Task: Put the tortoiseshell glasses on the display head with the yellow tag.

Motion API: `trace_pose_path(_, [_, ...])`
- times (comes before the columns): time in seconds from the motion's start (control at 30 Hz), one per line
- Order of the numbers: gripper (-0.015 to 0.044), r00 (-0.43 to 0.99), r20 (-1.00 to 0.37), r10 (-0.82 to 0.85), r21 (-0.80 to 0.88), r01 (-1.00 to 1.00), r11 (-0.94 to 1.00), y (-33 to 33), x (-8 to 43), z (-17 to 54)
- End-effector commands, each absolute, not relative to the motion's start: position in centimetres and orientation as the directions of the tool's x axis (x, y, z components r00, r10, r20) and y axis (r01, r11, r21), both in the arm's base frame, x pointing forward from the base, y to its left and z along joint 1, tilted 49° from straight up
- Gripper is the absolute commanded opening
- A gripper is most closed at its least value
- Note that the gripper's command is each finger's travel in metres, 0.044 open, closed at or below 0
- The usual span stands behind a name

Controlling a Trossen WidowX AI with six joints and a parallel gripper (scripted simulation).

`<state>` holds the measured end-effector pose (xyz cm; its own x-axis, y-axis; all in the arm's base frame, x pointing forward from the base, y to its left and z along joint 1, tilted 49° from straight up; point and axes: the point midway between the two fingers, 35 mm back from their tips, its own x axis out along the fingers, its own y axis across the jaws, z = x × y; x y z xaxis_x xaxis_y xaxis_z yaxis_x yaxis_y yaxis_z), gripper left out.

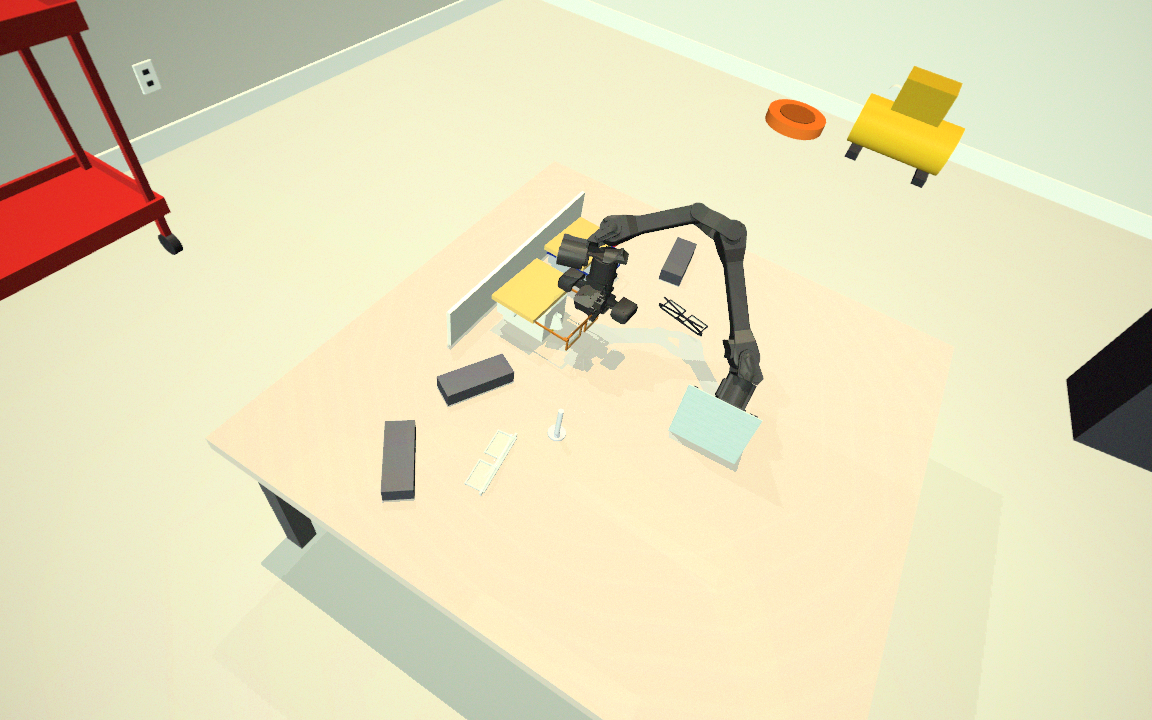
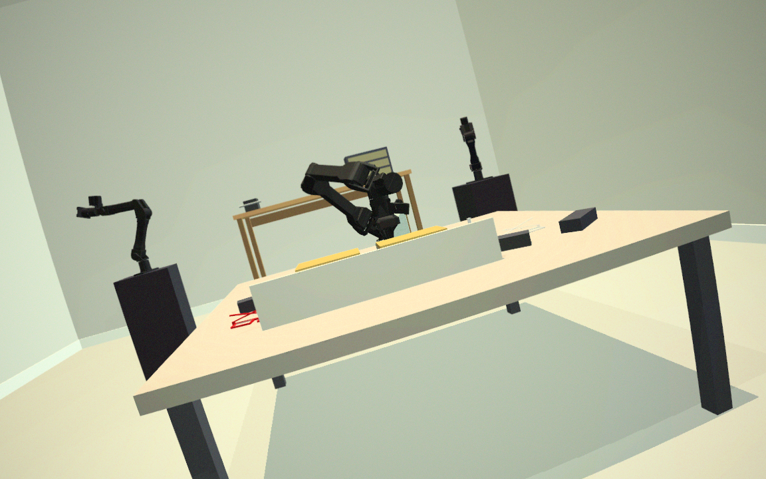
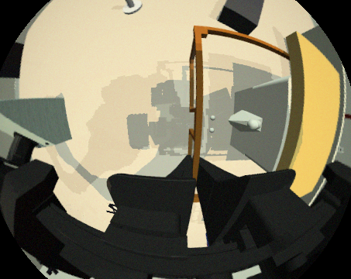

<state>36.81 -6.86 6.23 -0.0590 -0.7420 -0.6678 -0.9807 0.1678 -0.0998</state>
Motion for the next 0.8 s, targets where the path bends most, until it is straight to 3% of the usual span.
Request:
trace_pose_path(0.0, [0.0000,-0.062,-0.663,-0.746,-0.095,-0.982,0.166,-7.1,37.6,6.2])
trace_pose_path(0.77, [0.0000,-0.061,-0.663,-0.746,-0.097,-0.981,0.166,-7.6,40.6,6.5])
